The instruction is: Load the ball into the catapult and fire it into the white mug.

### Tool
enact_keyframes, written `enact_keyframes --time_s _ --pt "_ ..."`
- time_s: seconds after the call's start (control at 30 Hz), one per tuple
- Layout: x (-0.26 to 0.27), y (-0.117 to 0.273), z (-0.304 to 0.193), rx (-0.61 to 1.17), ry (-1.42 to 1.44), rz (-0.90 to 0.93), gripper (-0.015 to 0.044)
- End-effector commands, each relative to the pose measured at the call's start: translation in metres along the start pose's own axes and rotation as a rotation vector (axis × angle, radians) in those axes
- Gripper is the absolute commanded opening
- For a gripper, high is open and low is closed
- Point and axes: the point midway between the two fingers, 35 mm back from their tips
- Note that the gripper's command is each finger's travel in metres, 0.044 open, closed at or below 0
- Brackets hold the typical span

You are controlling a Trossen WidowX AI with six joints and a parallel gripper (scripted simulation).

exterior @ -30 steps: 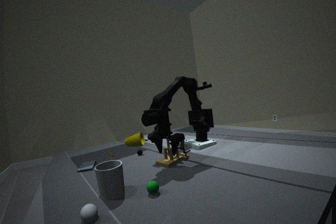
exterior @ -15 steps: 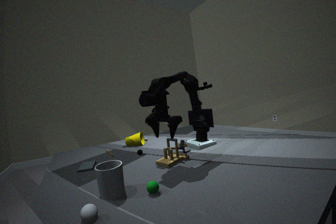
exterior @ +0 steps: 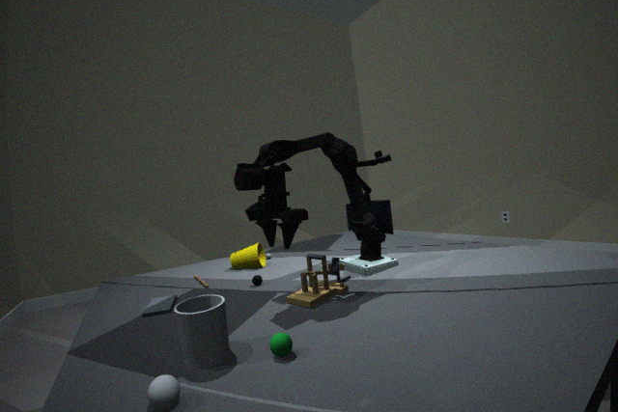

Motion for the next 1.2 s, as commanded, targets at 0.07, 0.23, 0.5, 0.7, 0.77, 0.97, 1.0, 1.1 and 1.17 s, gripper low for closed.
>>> enact_keyframes --time_s 0.07,0.23,0.5,0.7,0.77,0.97,1.0,1.1,1.17 --pt "-0.094 -0.042 -0.011 0.031 -0.123 -0.012 0.0300" --pt "-0.163 -0.073 -0.038 0.043 -0.196 -0.008 0.0300" --pt "-0.170 -0.076 -0.034 0.043 -0.201 -0.008 0.0300" --pt "-0.170 -0.090 -0.034 0.043 -0.201 -0.008 0.0300" --pt "-0.170 -0.090 -0.034 0.043 -0.201 -0.008 0.0300" --pt "-0.170 -0.097 -0.034 0.043 -0.201 -0.008 0.0300" --pt "-0.170 -0.099 -0.034 0.043 -0.201 -0.008 0.0300" --pt "-0.171 -0.104 -0.034 0.043 -0.201 -0.008 0.0300" --pt "-0.171 -0.107 -0.034 0.043 -0.201 -0.008 0.0300"
Point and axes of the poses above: the point midway between the two fingers, 35 mm back from their tips, its own y axis back along the fingers, its own x axis across the jaws, z = x × y, and after that the axes turned 2 degrees about y, right-handed
